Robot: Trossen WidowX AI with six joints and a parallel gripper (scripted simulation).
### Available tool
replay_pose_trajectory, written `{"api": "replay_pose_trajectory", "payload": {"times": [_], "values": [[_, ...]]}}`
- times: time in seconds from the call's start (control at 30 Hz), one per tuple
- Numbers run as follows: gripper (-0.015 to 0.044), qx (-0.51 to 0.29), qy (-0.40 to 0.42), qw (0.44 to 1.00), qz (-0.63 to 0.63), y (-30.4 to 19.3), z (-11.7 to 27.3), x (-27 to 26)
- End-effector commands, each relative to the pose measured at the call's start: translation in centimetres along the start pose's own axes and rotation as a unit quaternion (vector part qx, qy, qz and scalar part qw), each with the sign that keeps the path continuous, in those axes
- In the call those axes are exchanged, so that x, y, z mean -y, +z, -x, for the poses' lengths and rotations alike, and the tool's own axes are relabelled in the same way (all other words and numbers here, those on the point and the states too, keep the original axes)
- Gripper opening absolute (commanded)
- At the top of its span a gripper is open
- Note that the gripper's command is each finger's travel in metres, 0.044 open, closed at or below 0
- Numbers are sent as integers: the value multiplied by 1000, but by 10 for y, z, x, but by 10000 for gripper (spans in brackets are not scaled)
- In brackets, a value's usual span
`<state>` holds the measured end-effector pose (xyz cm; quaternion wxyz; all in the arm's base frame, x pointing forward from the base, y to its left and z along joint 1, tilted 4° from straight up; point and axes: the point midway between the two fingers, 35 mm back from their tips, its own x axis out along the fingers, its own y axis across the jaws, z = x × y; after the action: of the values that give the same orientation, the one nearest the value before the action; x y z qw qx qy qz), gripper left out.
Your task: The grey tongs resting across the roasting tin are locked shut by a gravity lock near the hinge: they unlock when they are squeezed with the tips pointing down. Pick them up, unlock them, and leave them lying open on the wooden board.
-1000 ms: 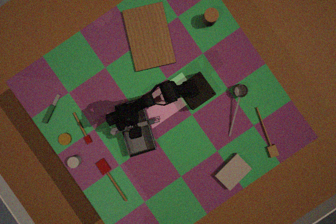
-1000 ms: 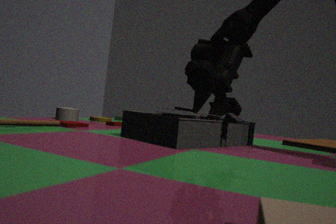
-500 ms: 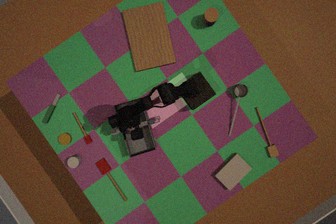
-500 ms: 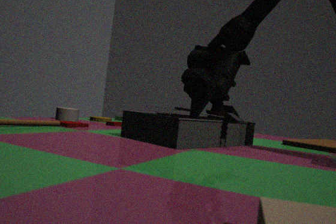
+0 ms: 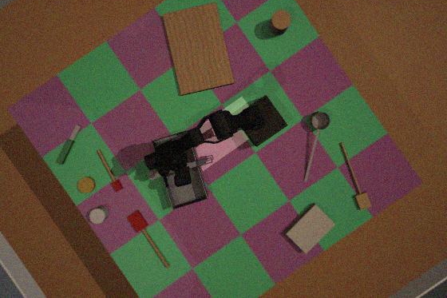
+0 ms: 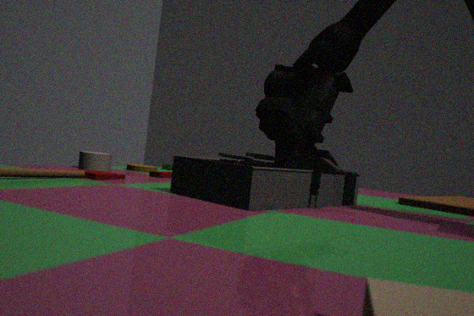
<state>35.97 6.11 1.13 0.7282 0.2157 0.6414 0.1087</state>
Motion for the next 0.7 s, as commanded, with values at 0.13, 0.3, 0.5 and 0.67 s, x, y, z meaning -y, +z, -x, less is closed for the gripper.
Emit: {"api": "replay_pose_trajectory", "payload": {"times": [0.13,0.3,0.5,0.67], "values": [[-23,0,0,1000,0,0,0,0],[-150,0,0,1000,0,1,8,-5],[-150,0,-2,1000,-2,1,64,-38],[-150,0,-2,1000,-2,1,67,-39]]}}
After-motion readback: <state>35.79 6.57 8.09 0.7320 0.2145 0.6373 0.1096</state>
